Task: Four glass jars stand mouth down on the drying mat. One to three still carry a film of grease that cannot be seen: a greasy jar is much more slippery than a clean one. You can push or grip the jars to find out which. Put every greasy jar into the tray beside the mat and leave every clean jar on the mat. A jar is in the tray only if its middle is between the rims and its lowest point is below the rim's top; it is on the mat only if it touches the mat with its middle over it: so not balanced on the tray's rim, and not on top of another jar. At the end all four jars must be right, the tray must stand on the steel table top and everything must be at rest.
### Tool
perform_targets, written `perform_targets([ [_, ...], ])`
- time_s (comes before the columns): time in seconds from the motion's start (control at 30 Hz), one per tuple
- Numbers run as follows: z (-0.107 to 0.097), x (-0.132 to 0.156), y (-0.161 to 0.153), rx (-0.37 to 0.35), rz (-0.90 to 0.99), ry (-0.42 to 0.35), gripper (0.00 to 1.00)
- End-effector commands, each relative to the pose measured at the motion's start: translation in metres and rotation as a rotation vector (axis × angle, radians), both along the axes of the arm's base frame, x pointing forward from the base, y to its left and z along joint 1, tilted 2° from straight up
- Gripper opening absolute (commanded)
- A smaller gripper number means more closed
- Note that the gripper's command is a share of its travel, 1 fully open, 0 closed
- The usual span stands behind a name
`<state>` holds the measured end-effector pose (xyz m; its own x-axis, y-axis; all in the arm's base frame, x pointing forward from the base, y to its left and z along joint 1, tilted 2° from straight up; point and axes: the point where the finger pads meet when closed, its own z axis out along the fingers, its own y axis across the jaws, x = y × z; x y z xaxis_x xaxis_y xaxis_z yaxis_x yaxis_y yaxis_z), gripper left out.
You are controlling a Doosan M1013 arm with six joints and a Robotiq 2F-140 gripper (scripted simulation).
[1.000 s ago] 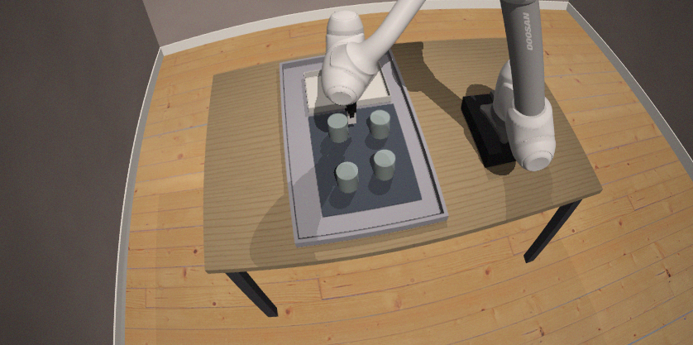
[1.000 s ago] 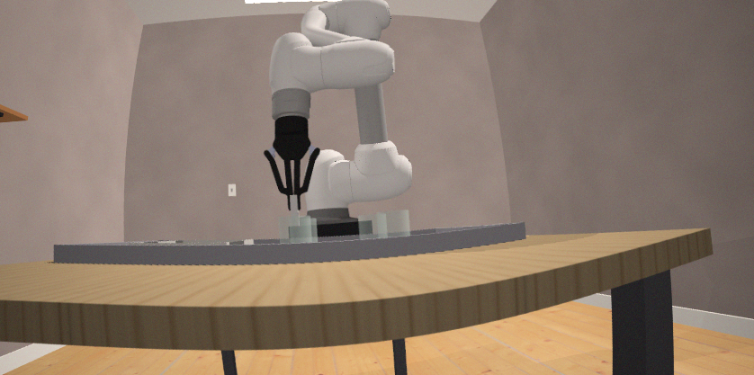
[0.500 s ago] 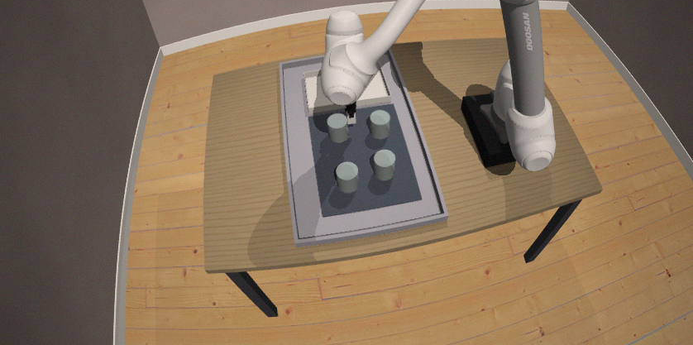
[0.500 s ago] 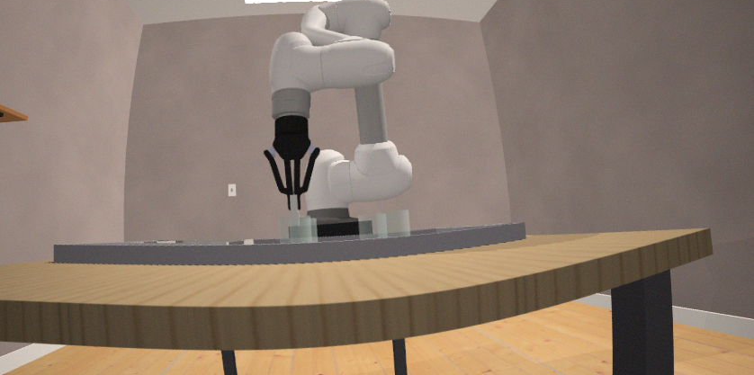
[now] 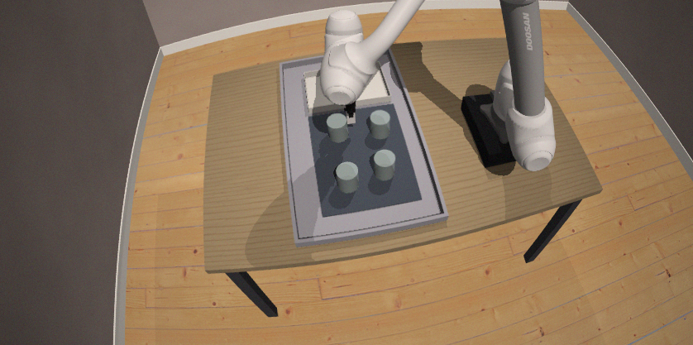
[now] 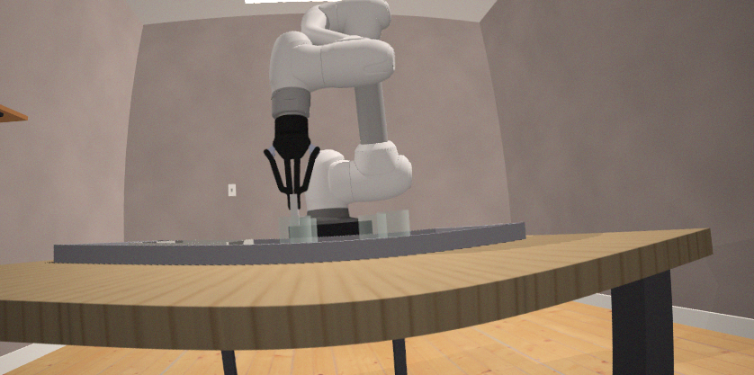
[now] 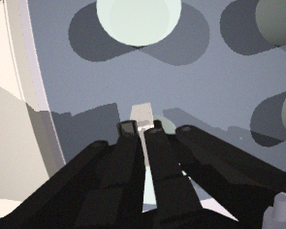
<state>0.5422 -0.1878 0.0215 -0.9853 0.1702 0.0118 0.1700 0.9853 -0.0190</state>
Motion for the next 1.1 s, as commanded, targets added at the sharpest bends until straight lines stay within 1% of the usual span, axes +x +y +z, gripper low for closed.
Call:
perform_targets([
  [0.0, 0.0007, 0.0019, -0.0013, -0.005, 0.009, 0.003, 0.00],
  [1.07, 0.0036, 0.0056, -0.0019, -0.005, 0.009, 0.003, 0.00],
])
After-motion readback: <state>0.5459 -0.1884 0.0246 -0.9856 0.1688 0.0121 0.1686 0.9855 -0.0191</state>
